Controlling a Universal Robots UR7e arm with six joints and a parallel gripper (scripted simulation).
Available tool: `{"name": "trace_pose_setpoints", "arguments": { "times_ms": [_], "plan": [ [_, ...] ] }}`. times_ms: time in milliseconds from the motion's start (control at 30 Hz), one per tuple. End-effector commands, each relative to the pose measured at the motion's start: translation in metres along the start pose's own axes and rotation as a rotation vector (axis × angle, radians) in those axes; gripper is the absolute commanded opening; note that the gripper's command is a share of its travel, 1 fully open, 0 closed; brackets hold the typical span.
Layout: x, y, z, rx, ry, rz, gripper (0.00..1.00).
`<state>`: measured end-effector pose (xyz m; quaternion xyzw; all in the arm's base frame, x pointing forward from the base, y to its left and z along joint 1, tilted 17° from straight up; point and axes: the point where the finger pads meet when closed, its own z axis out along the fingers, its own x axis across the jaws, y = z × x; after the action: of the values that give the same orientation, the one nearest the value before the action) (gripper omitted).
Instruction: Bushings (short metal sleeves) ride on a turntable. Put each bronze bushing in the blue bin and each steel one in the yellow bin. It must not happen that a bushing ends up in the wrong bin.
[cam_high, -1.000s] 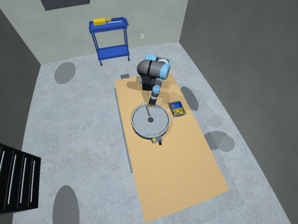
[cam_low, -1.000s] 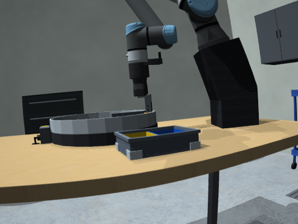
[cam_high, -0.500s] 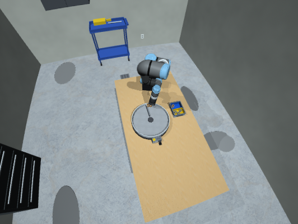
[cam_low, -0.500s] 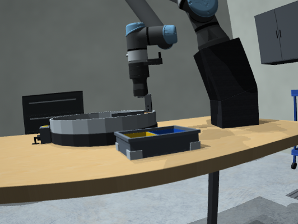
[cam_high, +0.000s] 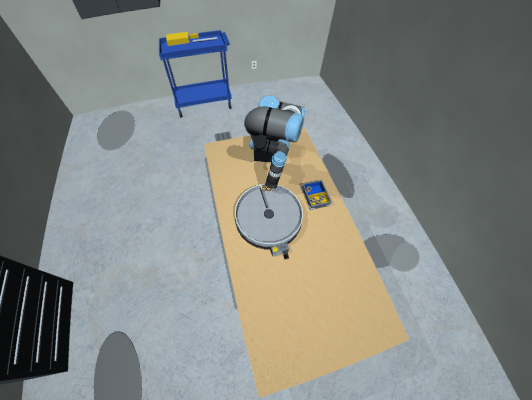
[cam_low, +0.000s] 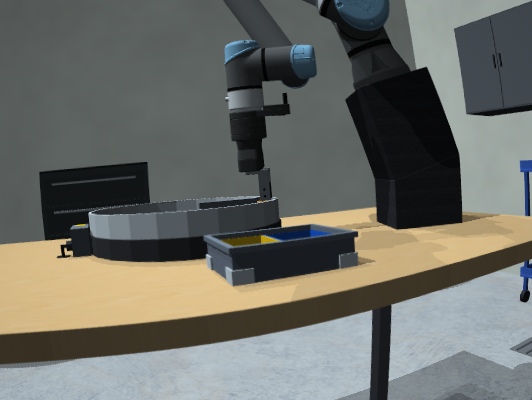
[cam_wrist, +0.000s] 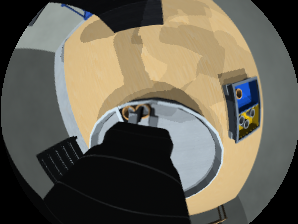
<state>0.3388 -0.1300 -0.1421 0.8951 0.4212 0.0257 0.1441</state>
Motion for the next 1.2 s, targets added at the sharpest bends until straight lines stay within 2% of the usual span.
{"name": "trace_pose_setpoints", "arguments": {
  "times_ms": [0, 67, 167, 200, 1167],
  "plan": [
    [-0.001, 0.0, 0.0, -0.01, 0.109, -0.112, 0.4],
    [-0.001, 0.0, 0.0, -0.011, 0.125, -0.129, 0.4],
    [-0.001, 0.0, 0.0, -0.011, 0.125, -0.129, 0.4],
    [0.0, 0.0, 0.001, -0.002, 0.006, -0.006, 0.4],
    [0.002, 0.0, 0.023, -0.01, 0.106, -0.109, 0.4]
  ]
}}
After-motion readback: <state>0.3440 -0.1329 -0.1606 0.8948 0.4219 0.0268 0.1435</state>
